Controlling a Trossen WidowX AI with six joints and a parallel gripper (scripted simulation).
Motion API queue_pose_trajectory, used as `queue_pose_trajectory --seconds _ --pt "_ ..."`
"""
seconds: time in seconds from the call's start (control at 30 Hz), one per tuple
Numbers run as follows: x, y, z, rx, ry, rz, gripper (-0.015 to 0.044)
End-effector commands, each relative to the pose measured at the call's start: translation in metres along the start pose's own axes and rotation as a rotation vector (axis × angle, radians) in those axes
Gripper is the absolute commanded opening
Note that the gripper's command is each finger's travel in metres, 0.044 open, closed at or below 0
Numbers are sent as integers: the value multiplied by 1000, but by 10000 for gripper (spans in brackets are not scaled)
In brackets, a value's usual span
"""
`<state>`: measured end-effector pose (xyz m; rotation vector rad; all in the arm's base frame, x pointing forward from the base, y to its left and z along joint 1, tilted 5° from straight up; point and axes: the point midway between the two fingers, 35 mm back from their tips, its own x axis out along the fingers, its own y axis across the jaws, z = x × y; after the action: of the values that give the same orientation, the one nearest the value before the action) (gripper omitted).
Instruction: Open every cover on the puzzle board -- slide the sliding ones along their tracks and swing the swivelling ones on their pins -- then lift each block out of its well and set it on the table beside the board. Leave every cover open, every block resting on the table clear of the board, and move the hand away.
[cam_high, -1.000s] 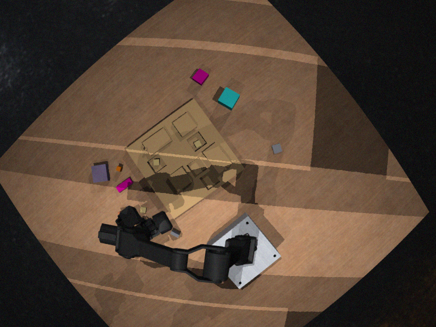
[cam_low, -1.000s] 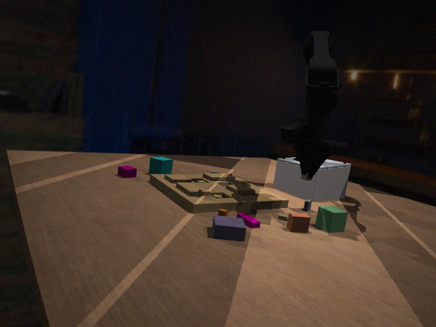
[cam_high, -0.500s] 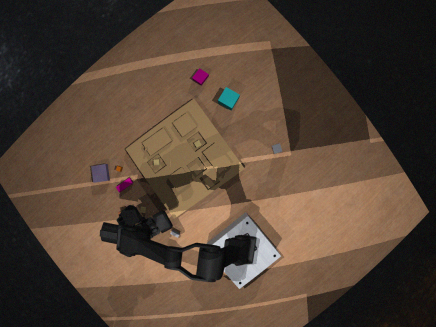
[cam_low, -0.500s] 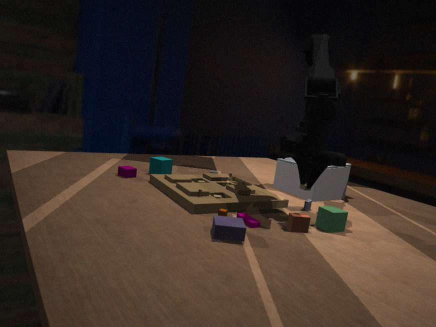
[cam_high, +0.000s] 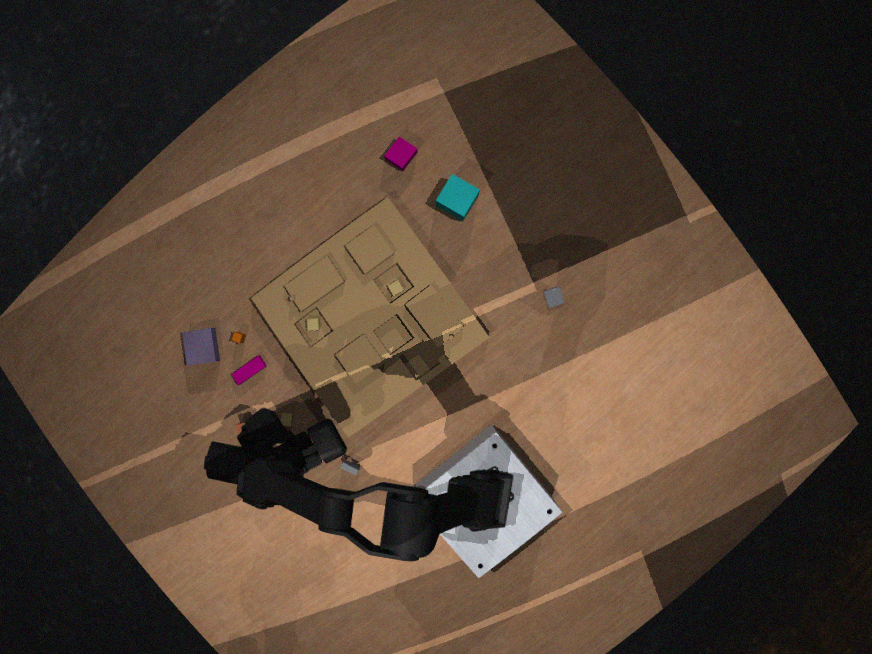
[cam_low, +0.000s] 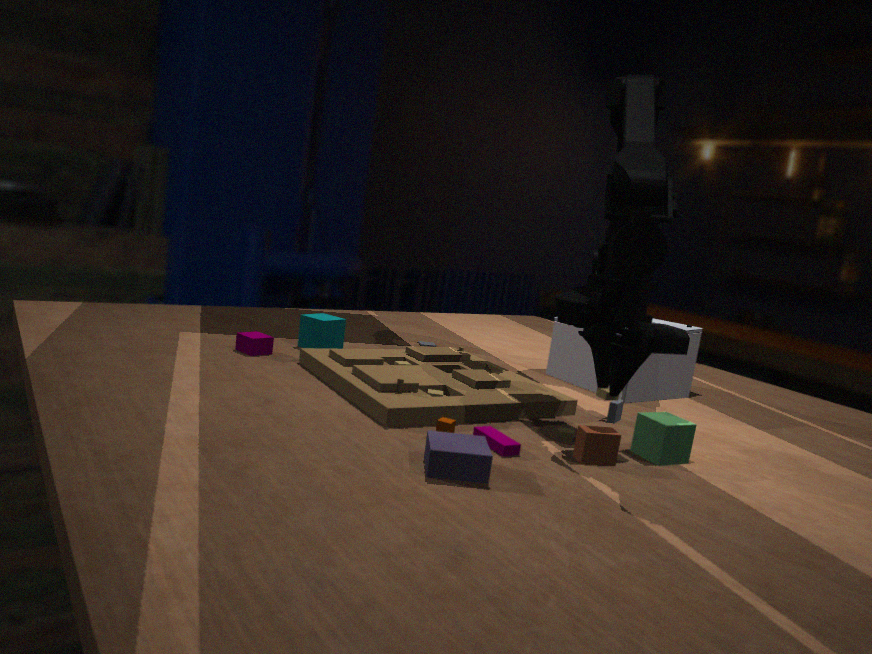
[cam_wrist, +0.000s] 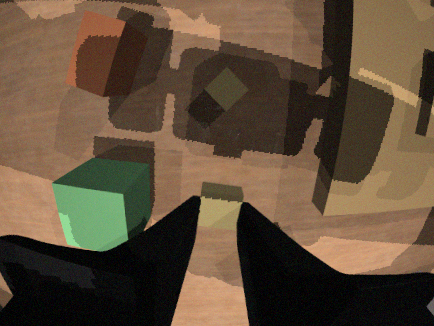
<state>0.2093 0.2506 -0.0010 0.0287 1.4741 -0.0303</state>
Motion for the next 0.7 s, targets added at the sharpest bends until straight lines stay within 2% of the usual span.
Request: queue_pose_trajectory --seconds 0.0,0.67 --pt "6 -1 0 -4 -2 -2 80" --pt "39 -3 -1 -4 -2 -3 80"
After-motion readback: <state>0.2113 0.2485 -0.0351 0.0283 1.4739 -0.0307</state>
